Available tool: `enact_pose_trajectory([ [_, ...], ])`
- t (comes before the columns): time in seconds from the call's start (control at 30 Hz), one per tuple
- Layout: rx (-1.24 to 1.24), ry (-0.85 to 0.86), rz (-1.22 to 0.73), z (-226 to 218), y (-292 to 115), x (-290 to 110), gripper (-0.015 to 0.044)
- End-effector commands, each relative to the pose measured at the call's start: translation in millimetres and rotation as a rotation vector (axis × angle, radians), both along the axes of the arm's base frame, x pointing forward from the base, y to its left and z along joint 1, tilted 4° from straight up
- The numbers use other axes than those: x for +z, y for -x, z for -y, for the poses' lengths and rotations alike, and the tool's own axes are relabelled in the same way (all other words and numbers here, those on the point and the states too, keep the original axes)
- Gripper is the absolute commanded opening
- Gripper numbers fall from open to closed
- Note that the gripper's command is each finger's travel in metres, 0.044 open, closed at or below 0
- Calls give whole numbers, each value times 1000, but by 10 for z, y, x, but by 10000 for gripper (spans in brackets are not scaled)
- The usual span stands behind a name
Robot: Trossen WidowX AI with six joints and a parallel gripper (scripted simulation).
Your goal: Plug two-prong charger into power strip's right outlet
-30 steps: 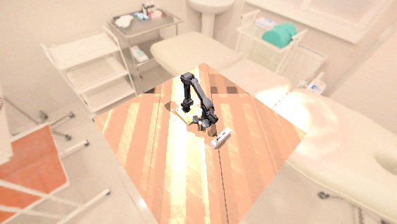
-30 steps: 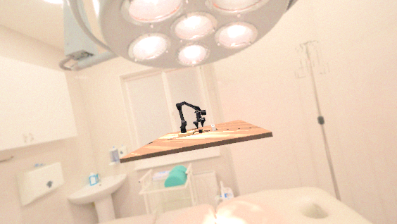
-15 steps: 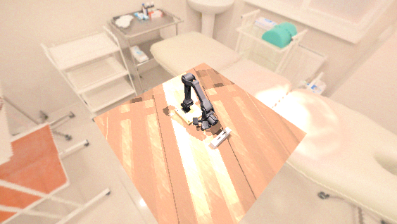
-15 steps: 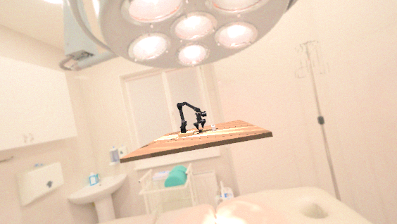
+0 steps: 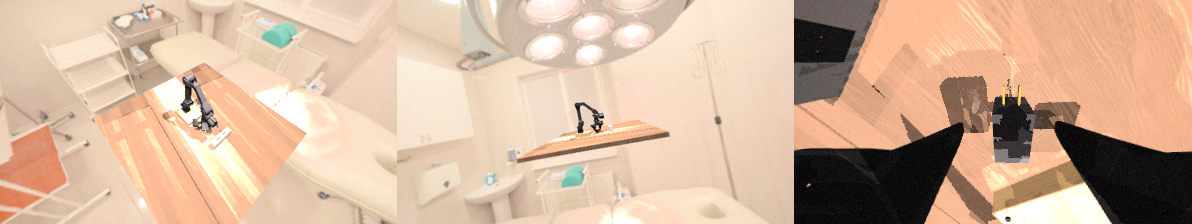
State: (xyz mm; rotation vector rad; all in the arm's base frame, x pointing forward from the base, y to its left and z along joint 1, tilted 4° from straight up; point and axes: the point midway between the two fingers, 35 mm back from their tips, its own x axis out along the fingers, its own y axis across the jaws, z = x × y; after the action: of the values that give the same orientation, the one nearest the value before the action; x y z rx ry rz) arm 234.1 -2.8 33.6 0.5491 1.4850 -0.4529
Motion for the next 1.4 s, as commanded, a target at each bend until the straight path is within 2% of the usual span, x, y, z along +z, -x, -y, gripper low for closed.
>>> enact_pose_trajectory([
  [0.0,-6,4,-8,5,21,-86,440],
  [0.17,-6,4,-8,5,21,-109,440],
  [0.57,0,0,-3,-1,6,-76,125],
  [0.77,0,0,-3,-1,6,-76,85],
  [0.87,0,0,-3,-1,5,-32,6],
  [1.23,-5,4,-7,-16,76,449,0],
  [1.37,-3,4,-8,-26,82,481,0],
])
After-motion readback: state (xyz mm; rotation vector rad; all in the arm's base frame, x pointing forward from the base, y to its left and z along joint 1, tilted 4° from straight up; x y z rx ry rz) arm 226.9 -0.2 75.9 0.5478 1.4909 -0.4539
